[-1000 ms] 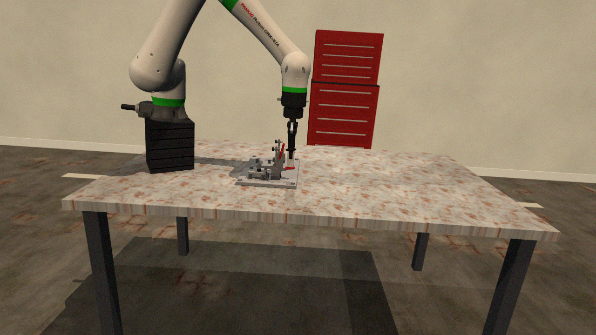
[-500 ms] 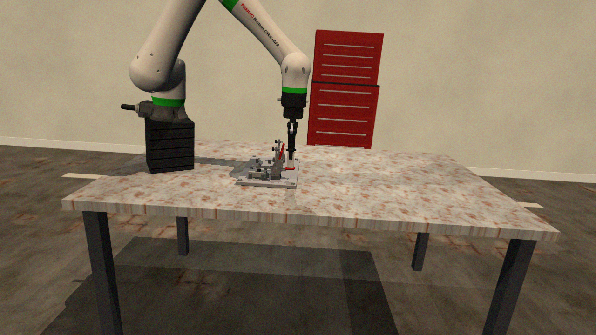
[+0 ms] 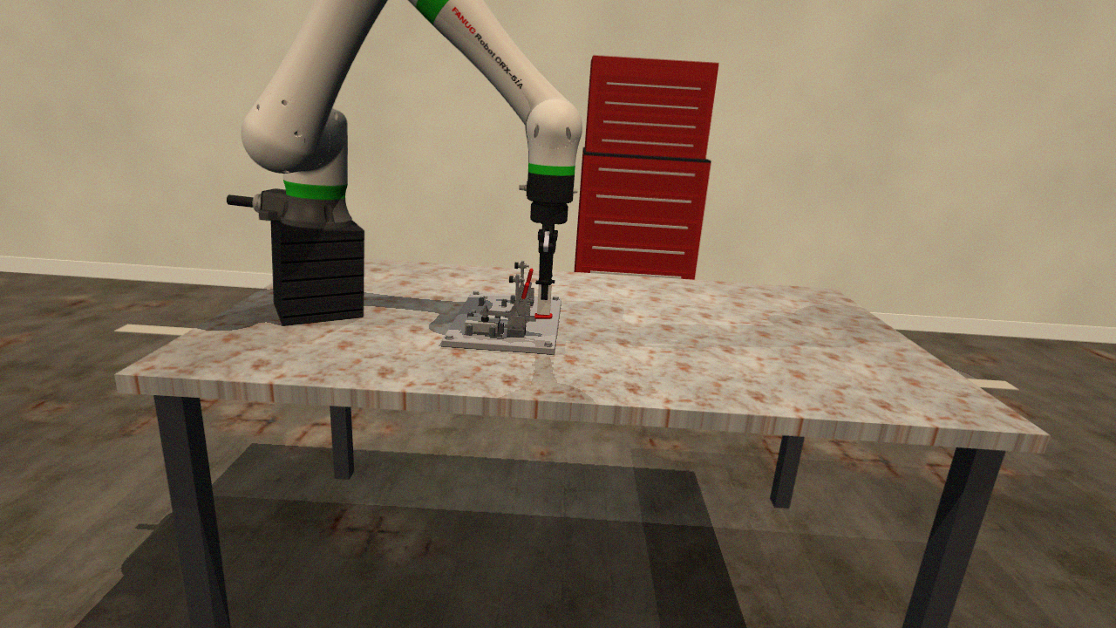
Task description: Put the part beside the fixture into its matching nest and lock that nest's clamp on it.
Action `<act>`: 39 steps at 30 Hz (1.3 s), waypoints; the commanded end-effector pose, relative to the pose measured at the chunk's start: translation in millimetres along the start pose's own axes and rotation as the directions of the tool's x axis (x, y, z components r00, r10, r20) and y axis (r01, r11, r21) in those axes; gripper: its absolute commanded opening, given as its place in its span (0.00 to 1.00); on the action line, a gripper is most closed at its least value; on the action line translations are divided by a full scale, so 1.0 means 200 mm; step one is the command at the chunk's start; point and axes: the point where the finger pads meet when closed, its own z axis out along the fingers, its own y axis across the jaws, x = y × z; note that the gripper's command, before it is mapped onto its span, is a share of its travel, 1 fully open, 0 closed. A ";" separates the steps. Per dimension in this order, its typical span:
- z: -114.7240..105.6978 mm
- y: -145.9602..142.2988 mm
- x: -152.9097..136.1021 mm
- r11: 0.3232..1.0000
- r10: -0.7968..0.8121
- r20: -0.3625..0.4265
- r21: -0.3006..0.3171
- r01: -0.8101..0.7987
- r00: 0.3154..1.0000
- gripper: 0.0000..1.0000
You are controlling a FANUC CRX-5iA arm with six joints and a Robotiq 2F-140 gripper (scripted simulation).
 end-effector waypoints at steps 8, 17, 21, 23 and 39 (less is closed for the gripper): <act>0.00 0.00 0.00 1.000 0.000 0.000 0.000 0.000 1.000 0.00; 0.01 0.00 0.00 1.000 0.000 0.000 0.000 0.000 1.000 0.00; 0.01 0.00 0.00 1.000 0.000 0.000 0.000 0.000 1.000 0.00; 0.01 0.00 0.00 1.000 0.000 0.000 0.000 0.000 1.000 0.00; 0.02 0.00 0.00 1.000 0.000 0.000 0.000 0.000 1.000 0.00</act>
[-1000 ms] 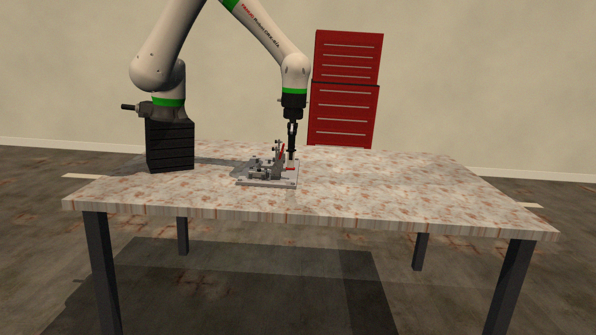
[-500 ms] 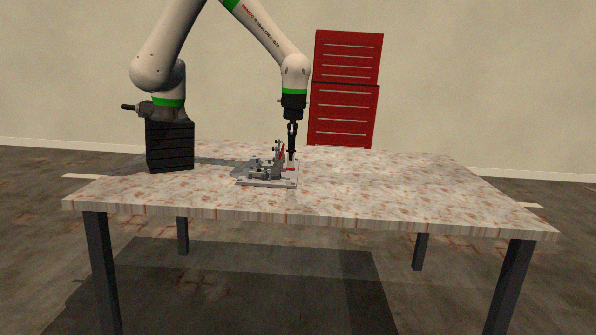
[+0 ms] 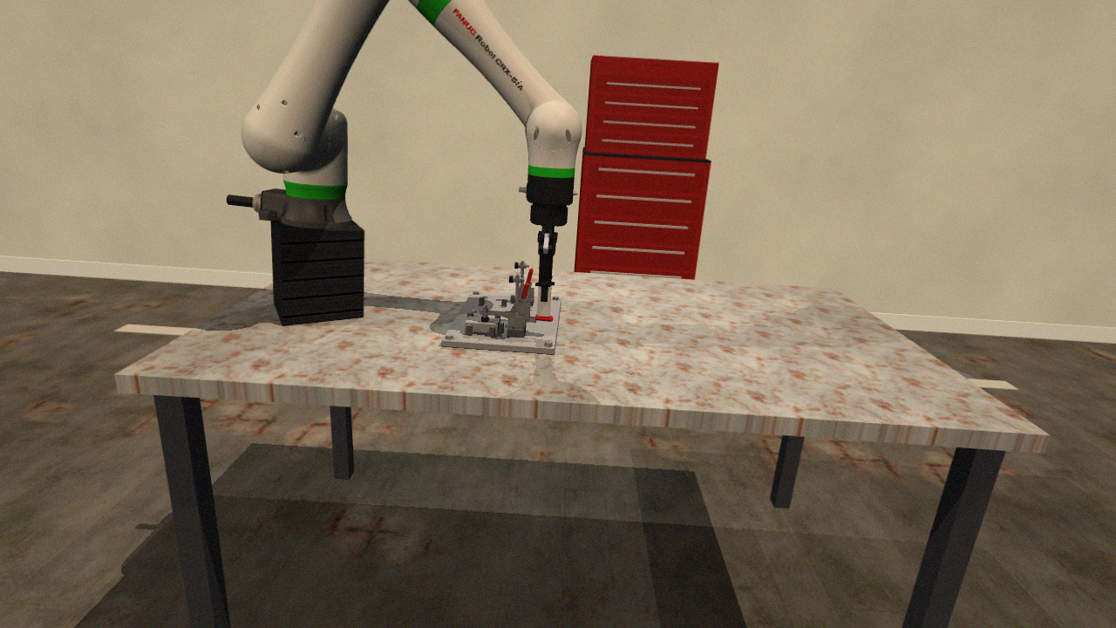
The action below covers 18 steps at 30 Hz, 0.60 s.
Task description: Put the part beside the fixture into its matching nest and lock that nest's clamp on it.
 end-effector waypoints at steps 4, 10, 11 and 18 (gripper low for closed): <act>0.00 0.00 0.00 1.000 0.000 0.000 0.000 0.000 1.000 0.00; 0.00 0.00 0.00 1.000 0.000 0.000 0.000 0.000 1.000 0.00; 0.00 0.00 0.00 1.000 0.000 0.000 0.000 0.000 1.000 0.00; -0.04 0.00 0.00 1.000 0.000 0.000 0.000 0.000 1.000 0.00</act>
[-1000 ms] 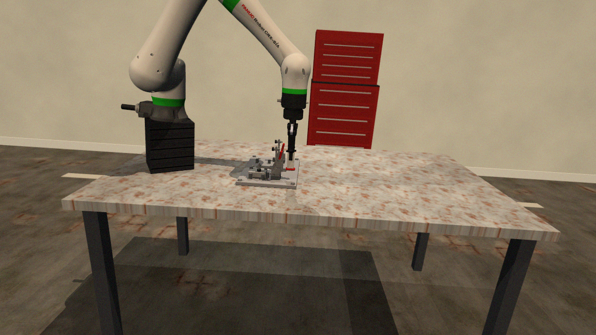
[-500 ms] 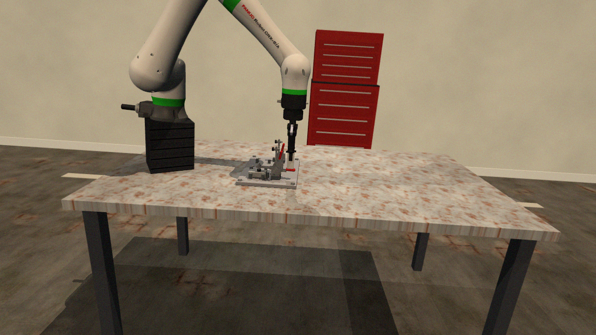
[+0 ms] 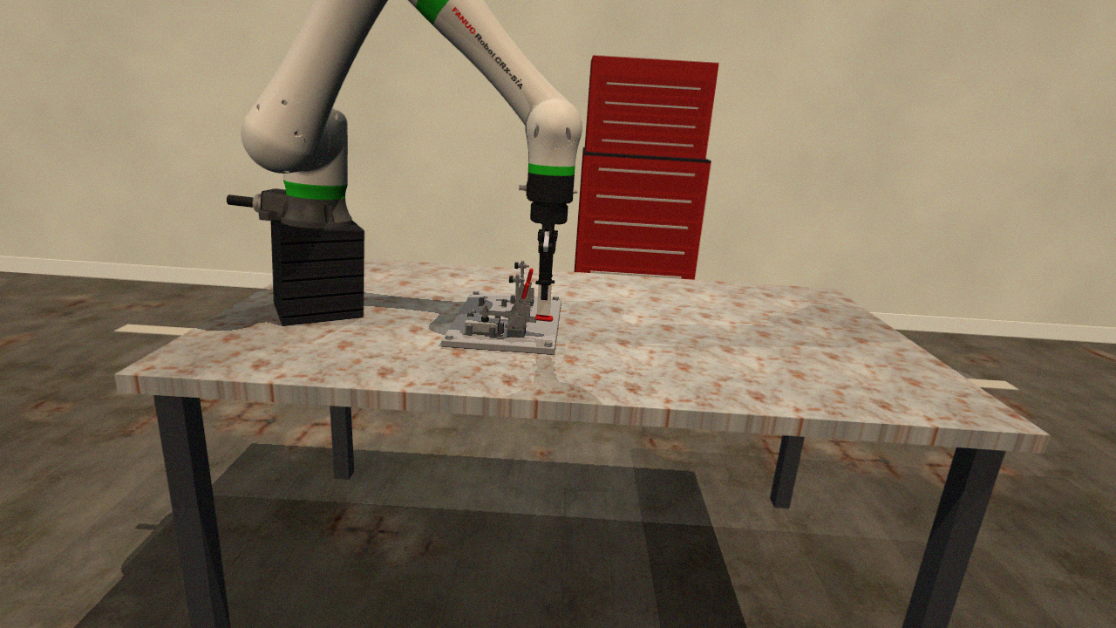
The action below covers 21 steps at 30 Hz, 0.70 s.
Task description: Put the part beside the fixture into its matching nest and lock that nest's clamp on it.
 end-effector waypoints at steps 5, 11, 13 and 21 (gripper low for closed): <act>-0.05 0.00 0.00 1.000 0.000 0.000 0.000 0.000 1.000 0.00; -0.14 0.00 0.00 1.000 0.000 0.000 0.000 0.000 1.000 0.00; -0.17 0.00 0.00 1.000 0.000 0.000 0.000 0.000 1.000 0.00; -0.27 0.00 0.00 1.000 0.000 0.000 0.000 0.000 1.000 0.00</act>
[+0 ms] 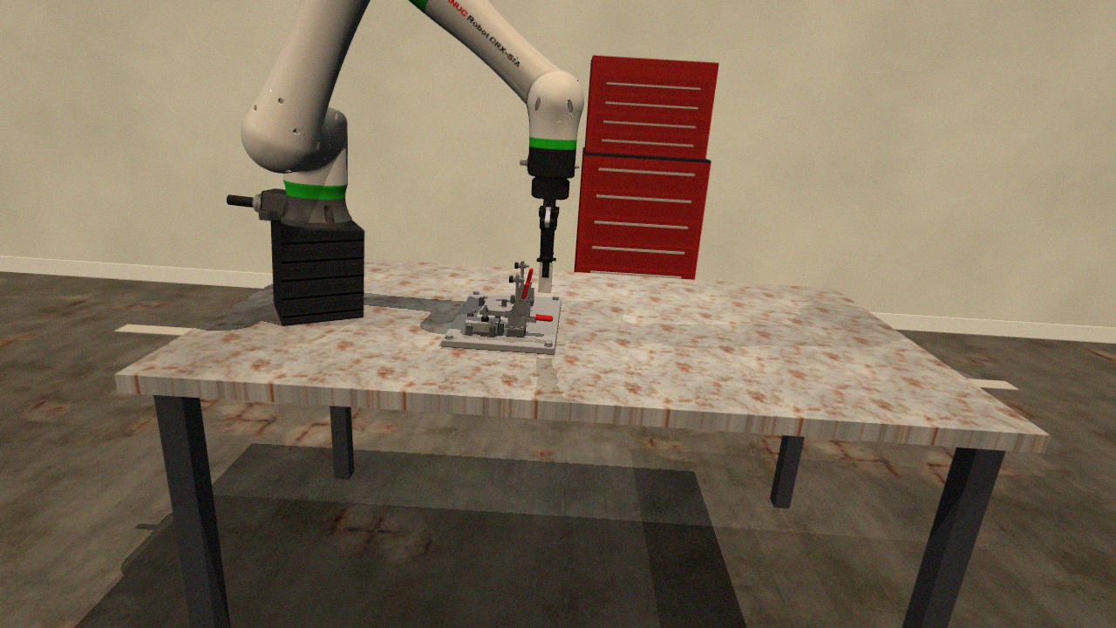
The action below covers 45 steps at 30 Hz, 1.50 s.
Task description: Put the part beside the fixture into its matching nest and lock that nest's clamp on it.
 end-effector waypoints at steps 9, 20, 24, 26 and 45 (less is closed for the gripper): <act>-0.09 0.00 0.00 1.000 0.000 0.000 0.000 0.000 1.000 0.00; -0.09 0.00 0.00 1.000 0.000 0.000 0.000 0.000 1.000 0.00; -0.09 0.00 0.00 1.000 0.000 0.000 0.000 0.000 1.000 0.00; -0.09 0.00 0.00 1.000 0.000 0.000 0.000 0.000 1.000 0.00; -0.09 0.00 0.00 1.000 0.000 0.000 0.000 0.000 1.000 0.00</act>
